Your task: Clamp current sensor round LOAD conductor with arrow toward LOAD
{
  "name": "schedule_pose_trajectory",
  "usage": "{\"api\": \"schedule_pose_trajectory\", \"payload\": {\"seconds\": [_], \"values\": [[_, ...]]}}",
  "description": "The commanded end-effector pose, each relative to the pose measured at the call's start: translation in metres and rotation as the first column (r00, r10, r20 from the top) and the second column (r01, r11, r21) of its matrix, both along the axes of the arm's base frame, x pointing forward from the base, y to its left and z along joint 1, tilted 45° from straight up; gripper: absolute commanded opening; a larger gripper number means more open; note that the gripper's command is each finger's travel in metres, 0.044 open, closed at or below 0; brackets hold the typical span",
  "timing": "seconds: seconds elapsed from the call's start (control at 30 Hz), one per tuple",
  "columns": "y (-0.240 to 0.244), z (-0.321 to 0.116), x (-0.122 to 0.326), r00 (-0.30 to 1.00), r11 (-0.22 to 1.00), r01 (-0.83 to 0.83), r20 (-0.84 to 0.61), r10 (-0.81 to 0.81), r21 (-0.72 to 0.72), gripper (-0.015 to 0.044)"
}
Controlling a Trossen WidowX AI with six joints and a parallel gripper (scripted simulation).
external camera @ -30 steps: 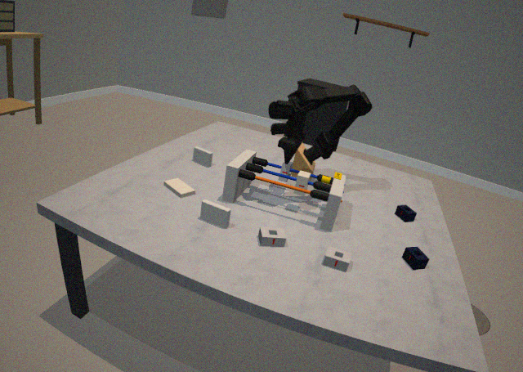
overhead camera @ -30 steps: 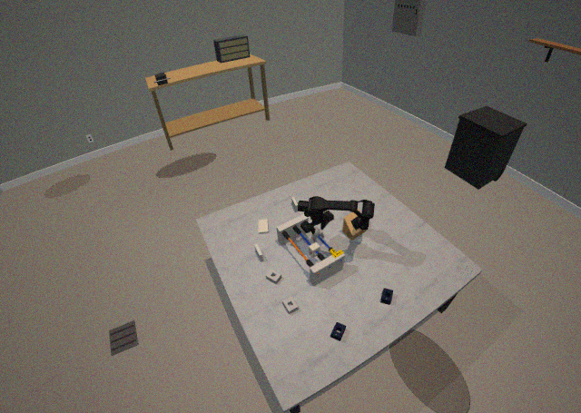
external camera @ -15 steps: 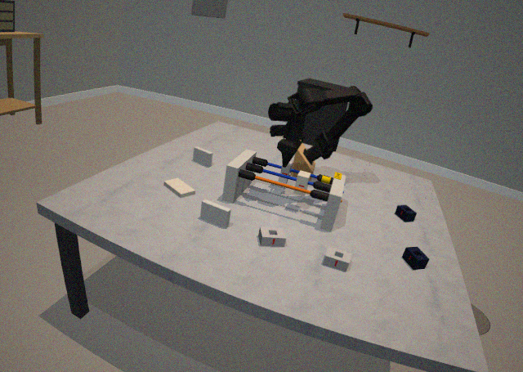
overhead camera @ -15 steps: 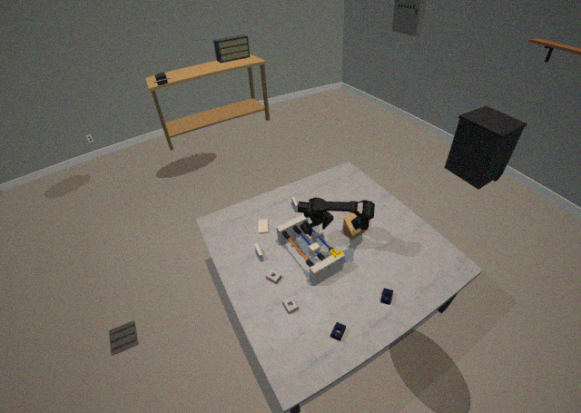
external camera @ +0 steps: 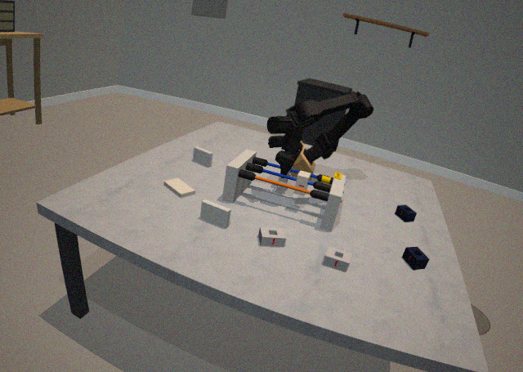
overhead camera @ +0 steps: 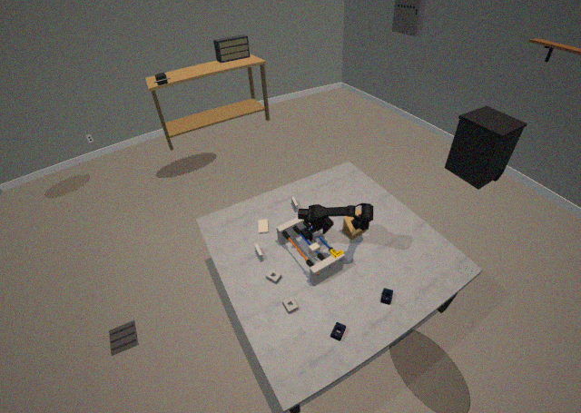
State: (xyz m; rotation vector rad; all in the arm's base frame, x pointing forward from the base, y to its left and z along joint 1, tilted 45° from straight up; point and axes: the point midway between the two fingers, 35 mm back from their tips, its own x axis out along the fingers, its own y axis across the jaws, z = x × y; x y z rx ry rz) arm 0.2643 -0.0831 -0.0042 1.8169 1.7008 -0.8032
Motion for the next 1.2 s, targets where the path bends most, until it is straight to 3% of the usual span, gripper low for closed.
{"api": "schedule_pose_trajectory", "payload": {"seconds": [0.0, 0.33, 1.1, 1.17], "values": [[0.005, -0.005, 0.000, 1.000, 1.000, 0.005, -0.003, -0.005, 0.005, 0.0440], [0.015, -0.015, 0.000, 1.000, 1.000, 0.005, -0.002, -0.005, 0.006, 0.0440], [0.013, -0.012, 0.000, 1.000, 1.000, -0.001, 0.000, 0.001, 0.001, 0.0287], [0.013, -0.012, 0.000, 1.000, 1.000, -0.001, 0.000, 0.001, 0.001, 0.0234]]}}
